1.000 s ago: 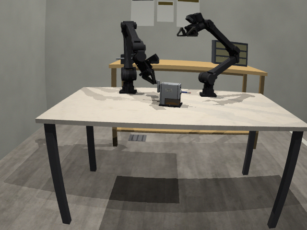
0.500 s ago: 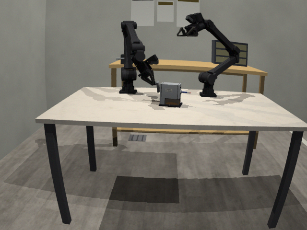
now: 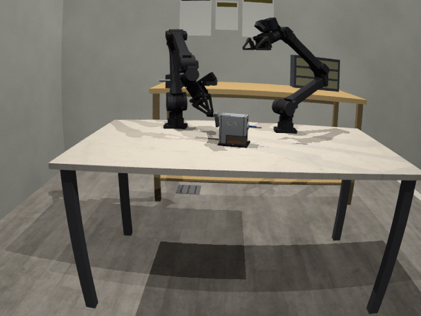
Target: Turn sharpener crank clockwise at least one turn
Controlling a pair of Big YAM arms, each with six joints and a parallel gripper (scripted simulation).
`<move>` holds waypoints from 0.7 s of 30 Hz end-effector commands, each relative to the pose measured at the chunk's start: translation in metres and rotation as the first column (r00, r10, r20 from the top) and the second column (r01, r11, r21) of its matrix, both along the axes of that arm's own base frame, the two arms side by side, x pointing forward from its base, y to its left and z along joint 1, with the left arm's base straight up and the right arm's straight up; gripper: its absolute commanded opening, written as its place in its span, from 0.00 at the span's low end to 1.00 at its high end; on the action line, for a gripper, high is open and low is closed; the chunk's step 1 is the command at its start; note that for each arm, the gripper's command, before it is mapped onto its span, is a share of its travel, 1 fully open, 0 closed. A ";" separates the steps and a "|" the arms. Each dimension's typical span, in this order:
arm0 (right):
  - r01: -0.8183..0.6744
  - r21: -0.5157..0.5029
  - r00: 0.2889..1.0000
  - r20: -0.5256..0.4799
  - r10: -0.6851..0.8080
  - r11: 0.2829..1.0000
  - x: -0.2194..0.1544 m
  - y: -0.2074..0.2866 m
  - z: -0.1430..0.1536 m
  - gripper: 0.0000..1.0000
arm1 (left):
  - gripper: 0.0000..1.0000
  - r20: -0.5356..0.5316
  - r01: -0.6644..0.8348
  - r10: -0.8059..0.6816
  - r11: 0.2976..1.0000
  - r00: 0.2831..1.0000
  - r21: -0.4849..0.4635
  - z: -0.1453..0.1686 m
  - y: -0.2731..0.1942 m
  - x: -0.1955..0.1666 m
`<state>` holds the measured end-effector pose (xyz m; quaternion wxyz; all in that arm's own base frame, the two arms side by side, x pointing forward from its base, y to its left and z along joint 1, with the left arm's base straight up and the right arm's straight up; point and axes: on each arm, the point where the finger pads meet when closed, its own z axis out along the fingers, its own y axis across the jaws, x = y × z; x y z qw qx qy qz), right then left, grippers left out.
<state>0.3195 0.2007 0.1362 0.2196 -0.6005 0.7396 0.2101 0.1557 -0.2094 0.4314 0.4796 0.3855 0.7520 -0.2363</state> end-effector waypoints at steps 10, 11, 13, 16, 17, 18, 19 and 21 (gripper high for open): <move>-0.004 0.024 0.997 0.077 0.002 1.000 0.022 -0.013 0.057 0.65 | 1.00 0.005 -0.009 0.009 0.999 1.000 -0.031 0.014 -0.001 0.001; -0.004 0.027 0.996 0.092 0.001 1.000 0.021 -0.018 0.068 0.65 | 1.00 0.005 -0.009 0.009 0.999 1.000 -0.031 0.014 -0.001 0.001; -0.004 0.025 0.996 0.093 0.001 1.000 0.019 -0.028 0.082 0.65 | 1.00 0.005 -0.009 0.009 0.999 1.000 -0.031 0.014 -0.001 0.001; 0.022 0.028 0.998 0.058 -0.023 0.999 0.011 -0.030 0.079 0.88 | 1.00 0.005 -0.009 0.009 0.999 1.000 -0.031 0.014 -0.001 0.001; 0.054 0.030 0.998 0.043 -0.055 0.998 0.012 -0.030 0.078 0.99 | 1.00 0.005 -0.009 0.009 0.999 1.000 -0.031 0.014 -0.001 0.001; 0.054 0.030 0.998 0.043 -0.055 0.998 0.012 -0.030 0.078 0.99 | 1.00 0.005 -0.009 0.009 0.999 1.000 -0.031 0.014 -0.001 0.001; 0.054 0.030 0.998 0.043 -0.055 0.998 0.012 -0.030 0.078 0.99 | 1.00 0.005 -0.009 0.009 0.999 1.000 -0.031 0.014 -0.001 0.001; 0.115 0.036 0.993 0.013 -0.115 0.993 0.013 -0.024 0.074 1.00 | 1.00 0.005 -0.009 0.009 0.999 1.000 -0.031 0.014 -0.001 0.001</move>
